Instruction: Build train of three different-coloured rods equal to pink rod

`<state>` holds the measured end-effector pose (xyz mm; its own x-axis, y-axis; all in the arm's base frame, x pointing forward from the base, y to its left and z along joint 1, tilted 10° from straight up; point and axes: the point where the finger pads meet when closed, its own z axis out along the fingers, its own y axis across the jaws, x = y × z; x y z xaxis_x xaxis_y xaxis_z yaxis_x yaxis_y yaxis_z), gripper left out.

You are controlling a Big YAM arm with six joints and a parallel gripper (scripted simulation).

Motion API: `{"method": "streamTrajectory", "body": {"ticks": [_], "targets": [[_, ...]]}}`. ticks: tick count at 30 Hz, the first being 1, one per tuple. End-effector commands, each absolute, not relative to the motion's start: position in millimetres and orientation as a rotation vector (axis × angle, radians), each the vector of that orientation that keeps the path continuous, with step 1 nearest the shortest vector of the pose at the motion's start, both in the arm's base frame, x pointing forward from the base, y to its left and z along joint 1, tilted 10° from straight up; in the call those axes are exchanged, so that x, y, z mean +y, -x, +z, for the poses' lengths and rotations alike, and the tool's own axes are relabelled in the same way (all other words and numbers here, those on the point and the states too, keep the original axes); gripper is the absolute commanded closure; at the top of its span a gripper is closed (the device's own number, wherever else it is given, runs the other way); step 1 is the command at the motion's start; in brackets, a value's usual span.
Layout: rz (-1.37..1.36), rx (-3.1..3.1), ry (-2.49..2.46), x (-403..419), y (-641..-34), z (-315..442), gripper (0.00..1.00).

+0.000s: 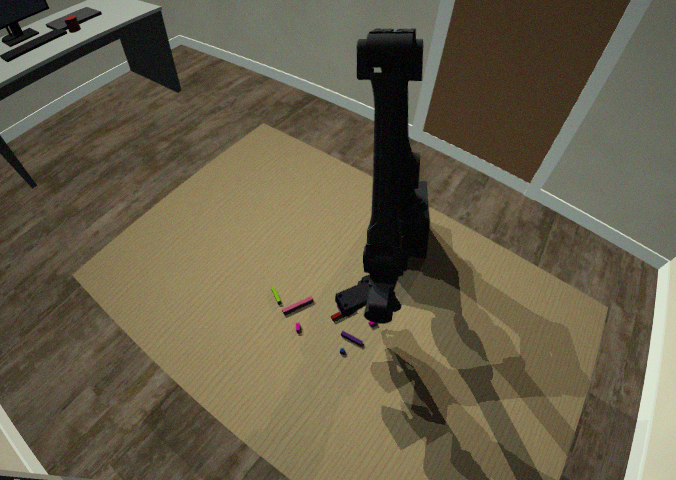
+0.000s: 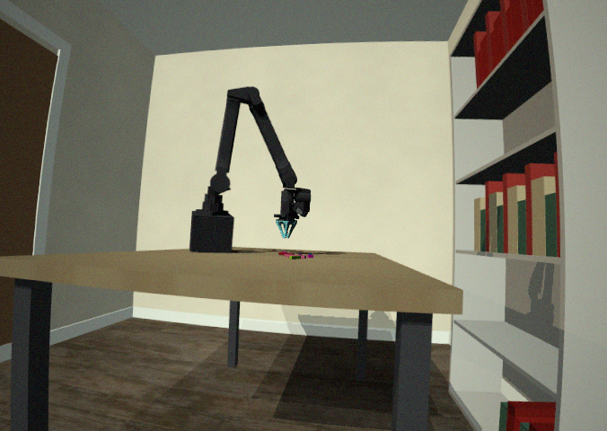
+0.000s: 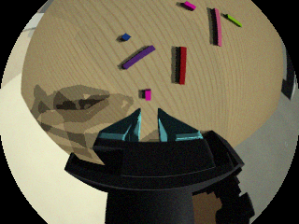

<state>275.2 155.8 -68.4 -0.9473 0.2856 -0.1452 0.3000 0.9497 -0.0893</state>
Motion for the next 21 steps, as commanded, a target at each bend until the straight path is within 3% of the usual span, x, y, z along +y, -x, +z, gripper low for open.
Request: {"method": "streamTrajectory", "body": {"ticks": [1, 21], "targets": [[-0.129, 2.944, -0.451, 167, -287, -59, 0.77], [-0.153, 2.957, -0.465, 158, -282, -75, 0.77]]}}
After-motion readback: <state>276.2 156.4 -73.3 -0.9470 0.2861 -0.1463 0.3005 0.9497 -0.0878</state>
